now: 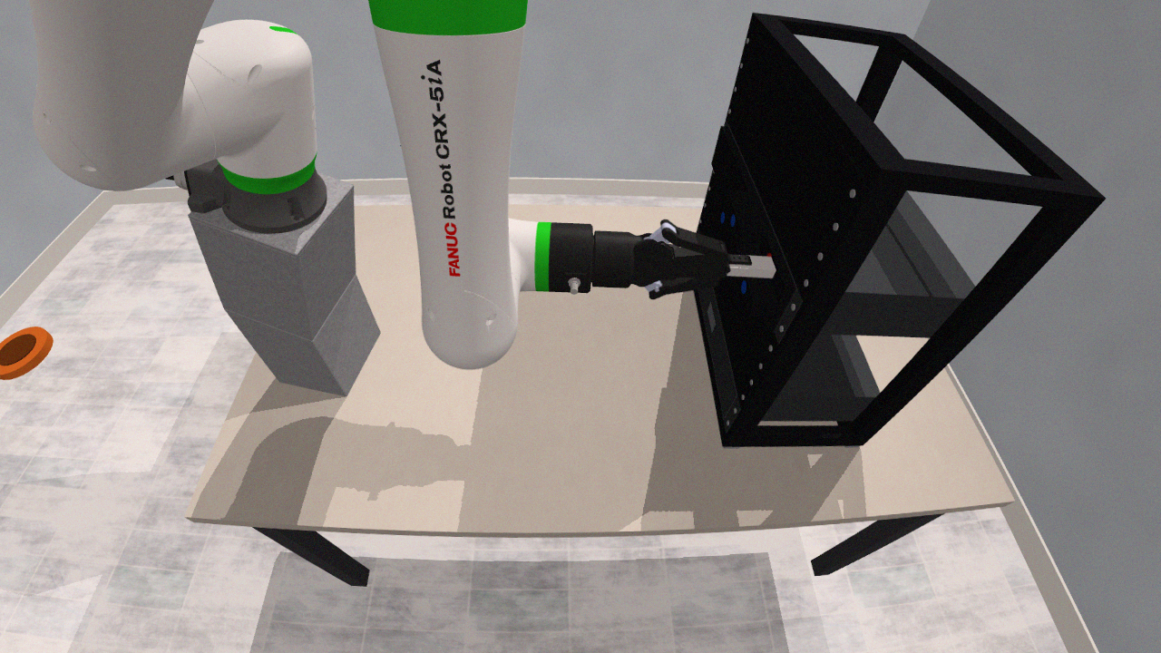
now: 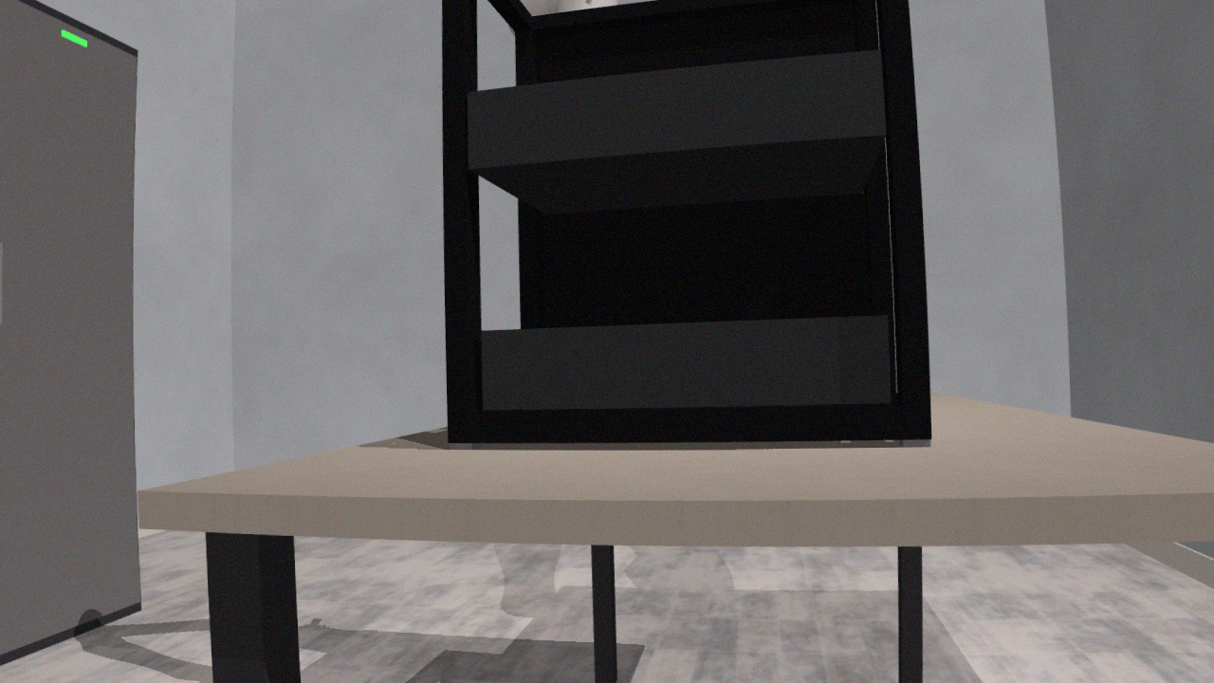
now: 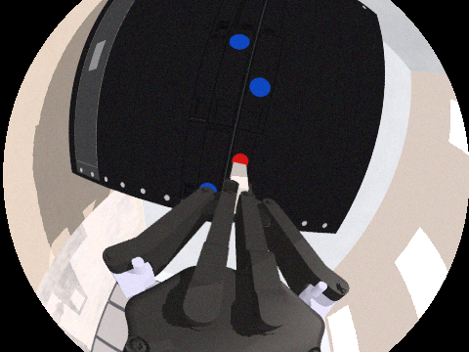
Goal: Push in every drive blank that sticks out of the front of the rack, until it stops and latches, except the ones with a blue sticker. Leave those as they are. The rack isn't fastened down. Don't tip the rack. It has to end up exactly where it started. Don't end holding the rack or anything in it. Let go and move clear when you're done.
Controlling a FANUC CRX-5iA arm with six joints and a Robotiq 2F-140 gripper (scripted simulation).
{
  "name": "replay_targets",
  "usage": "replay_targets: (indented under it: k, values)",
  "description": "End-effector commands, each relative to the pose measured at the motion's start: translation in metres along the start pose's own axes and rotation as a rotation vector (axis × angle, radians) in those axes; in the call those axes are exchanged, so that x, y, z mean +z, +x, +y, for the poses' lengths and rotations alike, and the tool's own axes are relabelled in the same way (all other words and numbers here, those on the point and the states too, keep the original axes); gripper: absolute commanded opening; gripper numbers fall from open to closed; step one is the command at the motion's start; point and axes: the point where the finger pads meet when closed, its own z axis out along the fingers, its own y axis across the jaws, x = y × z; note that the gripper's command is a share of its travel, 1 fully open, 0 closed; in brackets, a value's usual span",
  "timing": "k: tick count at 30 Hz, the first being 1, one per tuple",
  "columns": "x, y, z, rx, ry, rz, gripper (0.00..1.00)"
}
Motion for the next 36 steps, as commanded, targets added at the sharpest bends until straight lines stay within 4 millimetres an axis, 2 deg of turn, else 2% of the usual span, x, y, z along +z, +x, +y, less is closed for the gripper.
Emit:
replay_targets:
  k: [1, 10, 18, 22, 36]
  values:
    - [0.0, 0.0, 0.0, 0.0, 0.0, 0.0, 0.0]
    - [-0.017, 0.0, 0.0, 0.0, 0.0, 0.0, 0.0]
    - [-0.064, 0.0, 0.0, 0.0, 0.0, 0.0, 0.0]
    - [-0.078, 0.0, 0.0, 0.0, 0.0, 0.0, 0.0]
    - [-0.082, 0.0, 0.0, 0.0, 0.0, 0.0, 0.0]
